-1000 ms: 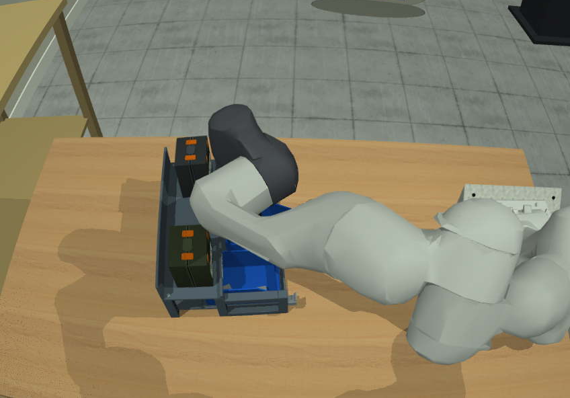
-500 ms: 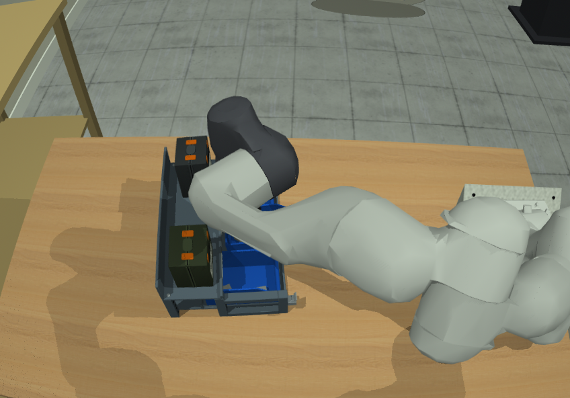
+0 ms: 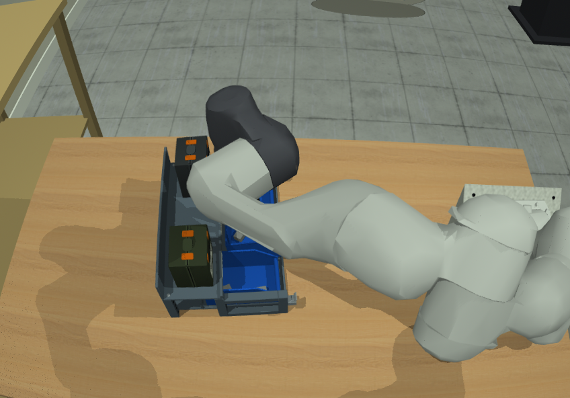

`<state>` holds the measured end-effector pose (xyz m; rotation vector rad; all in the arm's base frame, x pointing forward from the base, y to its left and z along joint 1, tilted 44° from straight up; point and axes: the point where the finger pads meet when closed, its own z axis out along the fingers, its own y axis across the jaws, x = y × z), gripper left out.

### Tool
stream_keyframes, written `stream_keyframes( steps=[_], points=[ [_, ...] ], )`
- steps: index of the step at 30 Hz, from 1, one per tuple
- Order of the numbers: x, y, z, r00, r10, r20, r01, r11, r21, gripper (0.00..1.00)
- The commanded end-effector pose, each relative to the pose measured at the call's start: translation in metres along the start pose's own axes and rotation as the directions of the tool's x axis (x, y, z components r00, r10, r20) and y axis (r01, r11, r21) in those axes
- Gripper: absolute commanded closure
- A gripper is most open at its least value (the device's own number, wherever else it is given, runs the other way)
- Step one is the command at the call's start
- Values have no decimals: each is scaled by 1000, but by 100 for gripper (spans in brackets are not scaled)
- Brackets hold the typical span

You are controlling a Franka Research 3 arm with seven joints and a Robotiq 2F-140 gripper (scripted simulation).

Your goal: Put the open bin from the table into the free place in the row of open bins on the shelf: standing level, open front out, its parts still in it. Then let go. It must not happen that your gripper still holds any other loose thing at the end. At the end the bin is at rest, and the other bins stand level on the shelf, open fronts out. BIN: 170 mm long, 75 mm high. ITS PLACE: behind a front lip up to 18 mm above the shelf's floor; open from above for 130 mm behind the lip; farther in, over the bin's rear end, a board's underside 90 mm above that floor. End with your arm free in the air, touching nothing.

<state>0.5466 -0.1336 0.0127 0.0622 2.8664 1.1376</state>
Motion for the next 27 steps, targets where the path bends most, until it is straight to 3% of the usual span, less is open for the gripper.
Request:
stream_keyframes(
  steps=[1,27],
  points=[
    [2,1,-9,1000,6,-5,-6,1000,-4,94],
    [4,1,-40,1000,6,-5,-6,1000,-4,94]
  ],
)
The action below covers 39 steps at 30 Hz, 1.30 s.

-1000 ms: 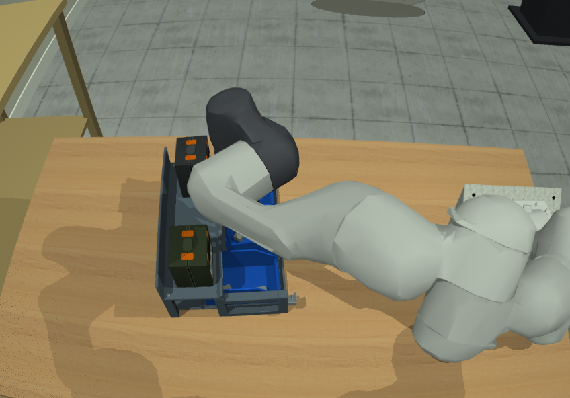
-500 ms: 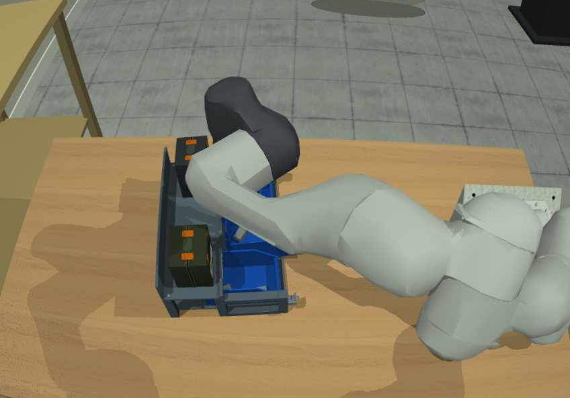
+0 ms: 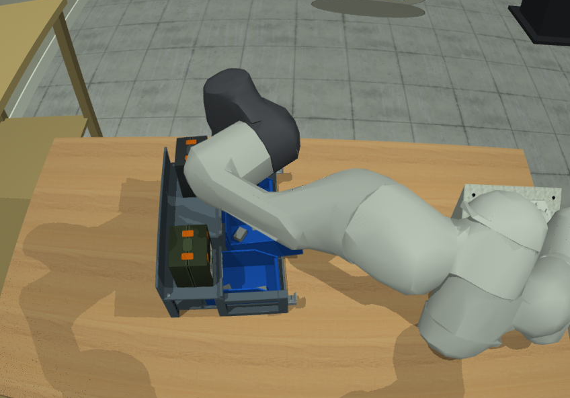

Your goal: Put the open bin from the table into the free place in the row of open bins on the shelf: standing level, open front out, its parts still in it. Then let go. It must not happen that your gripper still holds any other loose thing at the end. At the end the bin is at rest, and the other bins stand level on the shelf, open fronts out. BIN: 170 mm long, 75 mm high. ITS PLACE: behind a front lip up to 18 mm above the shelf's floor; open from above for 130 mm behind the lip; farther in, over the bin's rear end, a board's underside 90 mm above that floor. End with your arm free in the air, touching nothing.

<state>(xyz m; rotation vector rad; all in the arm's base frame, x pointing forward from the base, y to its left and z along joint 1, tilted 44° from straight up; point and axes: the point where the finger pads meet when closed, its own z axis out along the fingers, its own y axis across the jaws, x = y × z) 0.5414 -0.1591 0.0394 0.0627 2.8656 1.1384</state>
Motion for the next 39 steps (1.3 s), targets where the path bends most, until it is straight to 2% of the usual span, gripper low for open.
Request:
stream_keyframes(
  steps=[1,25,26,39],
  points=[
    [2,1,-4,1000,6,-5,-6,1000,-3,94],
    [2,1,-11,1000,6,-5,-6,1000,-3,94],
    [2,1,-11,1000,6,-5,-6,1000,-3,100],
    [2,1,-11,1000,6,-5,-6,1000,-3,100]
  ],
)
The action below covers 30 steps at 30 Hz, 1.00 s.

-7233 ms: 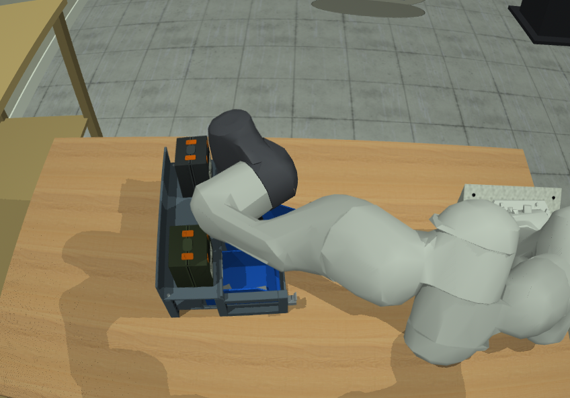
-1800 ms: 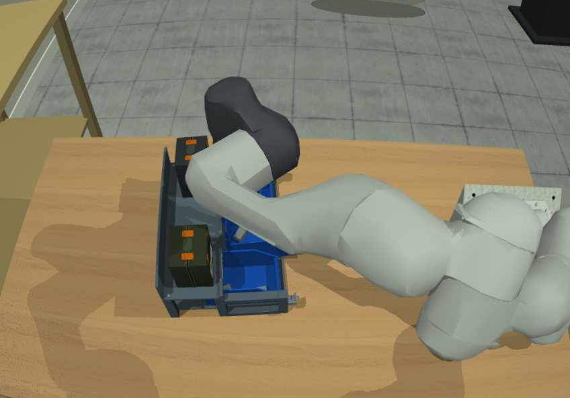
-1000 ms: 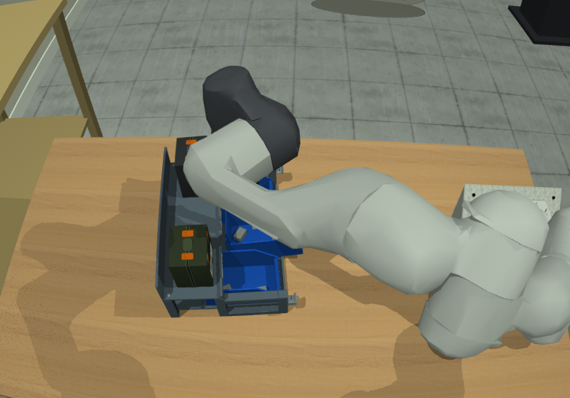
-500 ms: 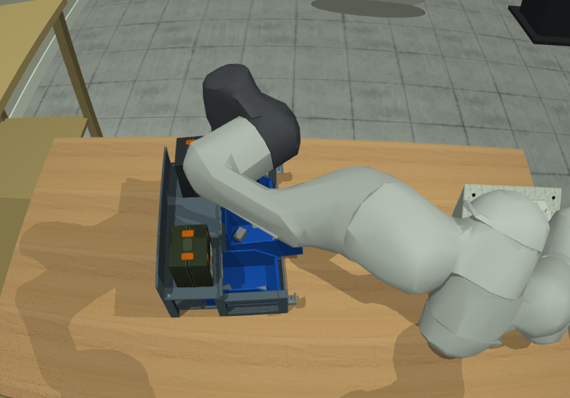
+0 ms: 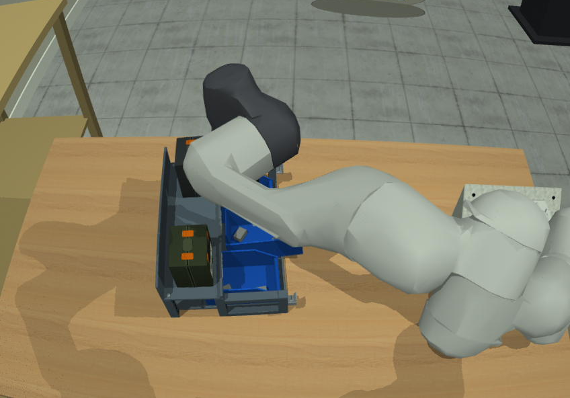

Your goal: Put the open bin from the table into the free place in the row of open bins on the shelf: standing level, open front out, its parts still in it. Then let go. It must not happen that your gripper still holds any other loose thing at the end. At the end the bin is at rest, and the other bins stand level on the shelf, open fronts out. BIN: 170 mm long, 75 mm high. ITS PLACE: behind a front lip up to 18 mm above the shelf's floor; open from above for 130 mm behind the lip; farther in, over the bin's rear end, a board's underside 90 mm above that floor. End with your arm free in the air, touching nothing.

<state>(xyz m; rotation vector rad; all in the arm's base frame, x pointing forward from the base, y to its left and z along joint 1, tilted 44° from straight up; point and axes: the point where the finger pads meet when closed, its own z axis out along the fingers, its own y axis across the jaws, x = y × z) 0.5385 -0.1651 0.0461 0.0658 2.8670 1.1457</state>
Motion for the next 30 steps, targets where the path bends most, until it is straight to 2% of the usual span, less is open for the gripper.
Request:
stream_keyframes(
  steps=[1,21,23,25,28,30],
  points=[
    [0,1,-2,1000,2,-2,-2,1000,1,100],
    [0,0,-2,1000,6,-2,-6,1000,0,100],
    [6,-2,0,997,78,1,-78,997,-1,100],
    [16,-7,4,977,215,5,-215,977,-5,100],
    [18,-8,5,971,237,6,-237,971,-6,100],
    [24,-11,7,947,321,9,-321,947,-9,100]
  ],
)
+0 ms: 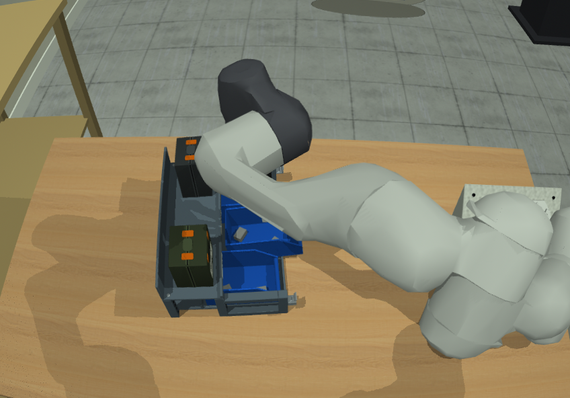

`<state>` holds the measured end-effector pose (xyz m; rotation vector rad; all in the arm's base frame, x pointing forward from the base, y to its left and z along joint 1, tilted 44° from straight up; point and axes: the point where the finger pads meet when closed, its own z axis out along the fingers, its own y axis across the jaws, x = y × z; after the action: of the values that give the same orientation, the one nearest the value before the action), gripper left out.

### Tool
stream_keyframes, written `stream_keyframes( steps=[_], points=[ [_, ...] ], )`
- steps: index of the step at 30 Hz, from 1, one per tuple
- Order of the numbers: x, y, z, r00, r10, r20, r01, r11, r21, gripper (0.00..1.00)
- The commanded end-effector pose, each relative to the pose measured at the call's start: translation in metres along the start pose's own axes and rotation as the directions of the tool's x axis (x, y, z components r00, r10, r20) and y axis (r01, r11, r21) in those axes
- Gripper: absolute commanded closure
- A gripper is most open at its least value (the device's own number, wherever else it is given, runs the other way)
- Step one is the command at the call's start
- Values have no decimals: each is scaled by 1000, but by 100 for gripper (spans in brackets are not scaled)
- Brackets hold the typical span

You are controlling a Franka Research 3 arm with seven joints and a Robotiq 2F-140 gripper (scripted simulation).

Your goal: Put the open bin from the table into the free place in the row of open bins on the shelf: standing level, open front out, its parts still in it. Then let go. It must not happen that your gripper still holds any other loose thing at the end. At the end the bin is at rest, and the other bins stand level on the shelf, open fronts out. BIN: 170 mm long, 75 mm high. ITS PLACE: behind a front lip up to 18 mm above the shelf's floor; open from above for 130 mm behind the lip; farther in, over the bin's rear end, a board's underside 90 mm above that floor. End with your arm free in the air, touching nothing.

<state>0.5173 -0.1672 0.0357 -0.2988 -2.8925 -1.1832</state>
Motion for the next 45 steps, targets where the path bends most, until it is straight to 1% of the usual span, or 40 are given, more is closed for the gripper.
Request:
stream_keyframes(
  steps=[1,7,13,15,16,23,30,32,33,38,45],
  points=[
    [4,-3,3,982,190,9,-190,982,2,100],
    [14,-9,7,947,321,14,-321,947,-4,100],
    [23,-15,10,898,441,18,-440,898,-11,100],
    [23,-15,10,898,441,18,-440,898,-11,100],
    [27,-18,11,871,491,19,-491,871,-14,100],
    [38,-24,15,788,616,22,-615,788,-23,100],
    [50,-30,18,685,728,23,-727,685,-33,100],
    [50,-30,18,685,728,23,-727,685,-33,100],
    [54,-32,20,642,766,22,-765,643,-37,100],
    [62,-36,22,557,830,21,-829,558,-45,100],
    [74,-42,25,426,904,17,-903,426,-56,100]
  ],
)
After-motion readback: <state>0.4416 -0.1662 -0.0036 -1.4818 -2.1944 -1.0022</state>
